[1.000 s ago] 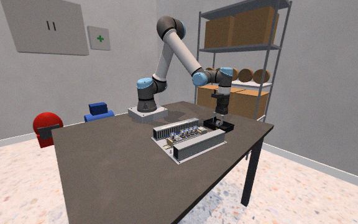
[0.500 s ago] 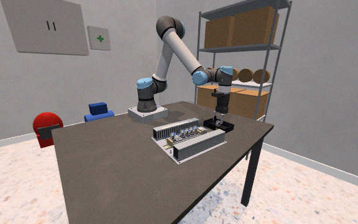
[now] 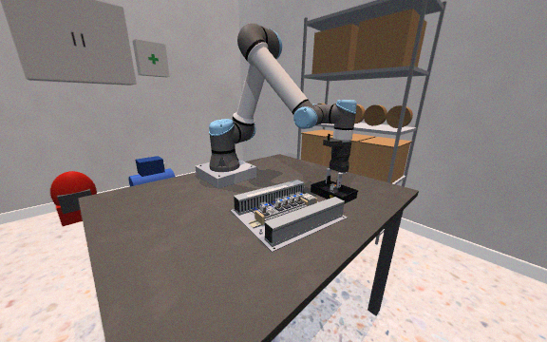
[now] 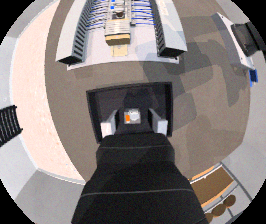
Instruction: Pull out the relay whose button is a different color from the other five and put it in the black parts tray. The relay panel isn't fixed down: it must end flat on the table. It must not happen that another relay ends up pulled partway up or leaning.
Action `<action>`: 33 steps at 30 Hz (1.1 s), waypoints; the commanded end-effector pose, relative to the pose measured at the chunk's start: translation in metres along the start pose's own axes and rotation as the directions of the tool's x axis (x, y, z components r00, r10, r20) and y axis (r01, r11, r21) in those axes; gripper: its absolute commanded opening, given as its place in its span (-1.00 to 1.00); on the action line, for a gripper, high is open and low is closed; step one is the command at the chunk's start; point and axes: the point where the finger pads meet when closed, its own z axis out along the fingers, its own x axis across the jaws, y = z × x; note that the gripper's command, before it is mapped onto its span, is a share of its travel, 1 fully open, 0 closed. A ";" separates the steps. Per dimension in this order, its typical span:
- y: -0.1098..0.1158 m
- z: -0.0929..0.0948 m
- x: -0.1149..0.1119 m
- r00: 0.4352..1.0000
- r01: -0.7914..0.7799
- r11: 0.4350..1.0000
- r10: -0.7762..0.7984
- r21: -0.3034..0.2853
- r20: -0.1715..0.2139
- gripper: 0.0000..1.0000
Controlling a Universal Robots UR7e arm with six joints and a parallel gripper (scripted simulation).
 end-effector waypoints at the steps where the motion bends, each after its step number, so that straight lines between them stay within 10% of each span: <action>1: 0.001 -0.005 -0.002 1.000 0.000 1.000 0.000 -0.002 0.006 0.97; 33: 0.001 -0.009 -0.002 1.000 0.000 1.000 0.000 -0.002 0.006 0.97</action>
